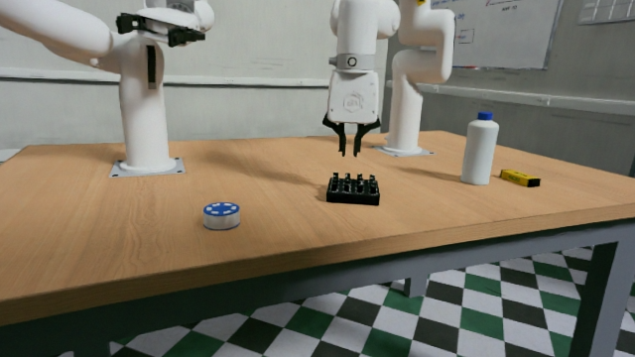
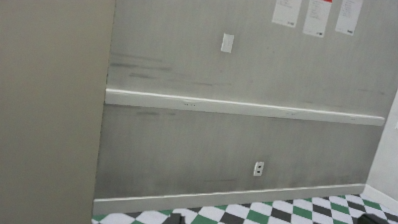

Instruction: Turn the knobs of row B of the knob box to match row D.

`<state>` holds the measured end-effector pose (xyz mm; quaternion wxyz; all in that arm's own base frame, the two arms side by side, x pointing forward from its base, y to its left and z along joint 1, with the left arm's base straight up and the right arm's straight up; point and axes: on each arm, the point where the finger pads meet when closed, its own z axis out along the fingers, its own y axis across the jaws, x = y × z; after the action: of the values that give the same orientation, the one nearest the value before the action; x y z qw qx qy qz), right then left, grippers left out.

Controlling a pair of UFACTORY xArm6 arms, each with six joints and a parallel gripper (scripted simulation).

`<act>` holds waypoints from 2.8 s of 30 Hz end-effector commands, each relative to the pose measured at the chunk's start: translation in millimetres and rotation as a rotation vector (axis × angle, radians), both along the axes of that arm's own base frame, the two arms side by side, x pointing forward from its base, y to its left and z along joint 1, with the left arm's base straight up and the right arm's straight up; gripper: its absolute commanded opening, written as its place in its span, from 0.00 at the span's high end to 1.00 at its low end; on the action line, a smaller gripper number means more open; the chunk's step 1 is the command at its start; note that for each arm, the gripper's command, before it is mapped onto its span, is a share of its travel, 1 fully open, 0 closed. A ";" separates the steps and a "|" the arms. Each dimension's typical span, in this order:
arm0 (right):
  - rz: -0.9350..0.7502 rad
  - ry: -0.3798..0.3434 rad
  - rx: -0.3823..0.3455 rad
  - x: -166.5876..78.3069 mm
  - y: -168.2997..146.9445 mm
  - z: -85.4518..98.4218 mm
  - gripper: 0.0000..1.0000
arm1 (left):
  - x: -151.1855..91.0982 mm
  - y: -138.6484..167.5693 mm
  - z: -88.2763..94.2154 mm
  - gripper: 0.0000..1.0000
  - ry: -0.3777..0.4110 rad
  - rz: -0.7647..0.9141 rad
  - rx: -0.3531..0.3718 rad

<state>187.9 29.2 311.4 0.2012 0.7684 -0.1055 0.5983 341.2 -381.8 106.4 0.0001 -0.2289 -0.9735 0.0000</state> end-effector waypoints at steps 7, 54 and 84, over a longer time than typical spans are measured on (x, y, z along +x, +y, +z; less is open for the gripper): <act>0.000 0.001 0.002 -0.1 0.2 0.6 0.00 | 1.0 -1.1 1.0 0.79 -0.003 0.000 -0.004; 0.000 0.001 0.002 -0.1 0.2 0.6 0.00 | 0.9 -1.4 -41.0 0.79 -0.003 0.000 -0.003; 0.000 0.001 0.002 -0.1 0.2 0.6 0.00 | 0.8 -1.4 -44.7 0.79 -0.003 0.000 -0.003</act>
<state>187.9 29.2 311.4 0.2012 0.7684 -0.1055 0.5983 341.0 -382.1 61.8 -0.0001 -0.2288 -0.9735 0.0001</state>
